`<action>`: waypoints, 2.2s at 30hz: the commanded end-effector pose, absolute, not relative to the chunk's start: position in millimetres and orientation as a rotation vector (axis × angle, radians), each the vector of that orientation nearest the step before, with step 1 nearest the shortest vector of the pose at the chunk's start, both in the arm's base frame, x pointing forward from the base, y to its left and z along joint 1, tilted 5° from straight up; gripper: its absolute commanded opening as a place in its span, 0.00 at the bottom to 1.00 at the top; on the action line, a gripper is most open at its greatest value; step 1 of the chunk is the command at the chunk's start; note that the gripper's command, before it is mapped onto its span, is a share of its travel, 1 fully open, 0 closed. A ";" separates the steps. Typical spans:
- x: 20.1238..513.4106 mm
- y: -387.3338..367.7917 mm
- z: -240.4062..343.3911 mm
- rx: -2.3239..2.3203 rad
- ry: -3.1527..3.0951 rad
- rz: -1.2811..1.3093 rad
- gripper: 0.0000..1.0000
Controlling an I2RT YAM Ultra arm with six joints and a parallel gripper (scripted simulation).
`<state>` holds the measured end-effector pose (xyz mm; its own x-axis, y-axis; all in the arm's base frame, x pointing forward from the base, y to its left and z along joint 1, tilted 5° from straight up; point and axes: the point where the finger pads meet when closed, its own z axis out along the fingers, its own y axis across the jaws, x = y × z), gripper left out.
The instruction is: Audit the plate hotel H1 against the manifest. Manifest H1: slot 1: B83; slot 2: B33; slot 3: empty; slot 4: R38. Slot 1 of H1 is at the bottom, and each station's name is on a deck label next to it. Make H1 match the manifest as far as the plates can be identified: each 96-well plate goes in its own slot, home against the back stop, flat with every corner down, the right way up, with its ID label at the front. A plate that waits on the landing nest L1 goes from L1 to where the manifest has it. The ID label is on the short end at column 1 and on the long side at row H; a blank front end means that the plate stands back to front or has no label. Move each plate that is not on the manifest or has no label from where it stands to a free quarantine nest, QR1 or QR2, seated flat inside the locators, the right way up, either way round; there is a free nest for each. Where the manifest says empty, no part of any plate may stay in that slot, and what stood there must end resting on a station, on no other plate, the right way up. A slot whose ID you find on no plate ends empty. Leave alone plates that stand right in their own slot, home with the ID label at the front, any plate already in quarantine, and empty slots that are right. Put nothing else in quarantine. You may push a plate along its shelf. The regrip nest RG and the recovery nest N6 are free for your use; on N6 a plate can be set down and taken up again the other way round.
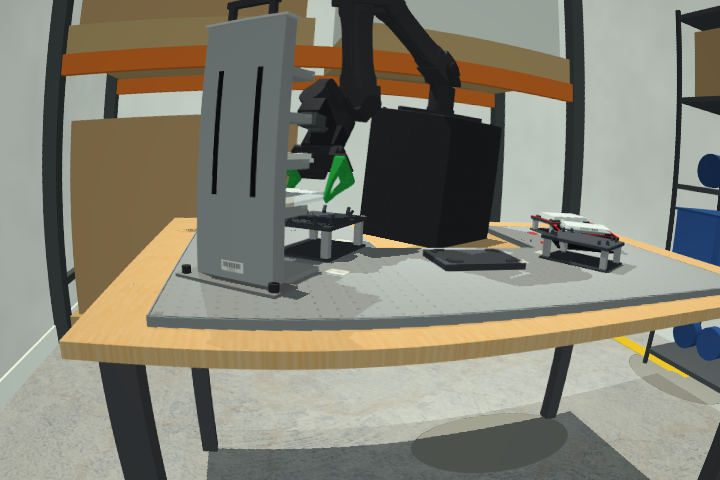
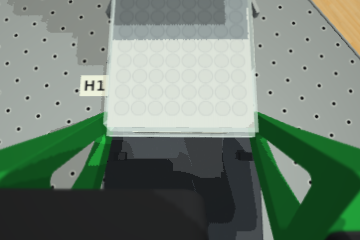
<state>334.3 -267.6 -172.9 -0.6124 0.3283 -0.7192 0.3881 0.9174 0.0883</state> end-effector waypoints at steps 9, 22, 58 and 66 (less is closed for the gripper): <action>338.8 -273.0 -166.7 0.498 2.257 -0.110 0.86; 351.1 -277.0 -165.3 0.481 2.238 -0.117 0.86; 364.8 -280.9 -180.6 0.495 2.260 -0.108 0.86; 361.1 -281.3 -178.1 0.498 2.256 -0.110 0.86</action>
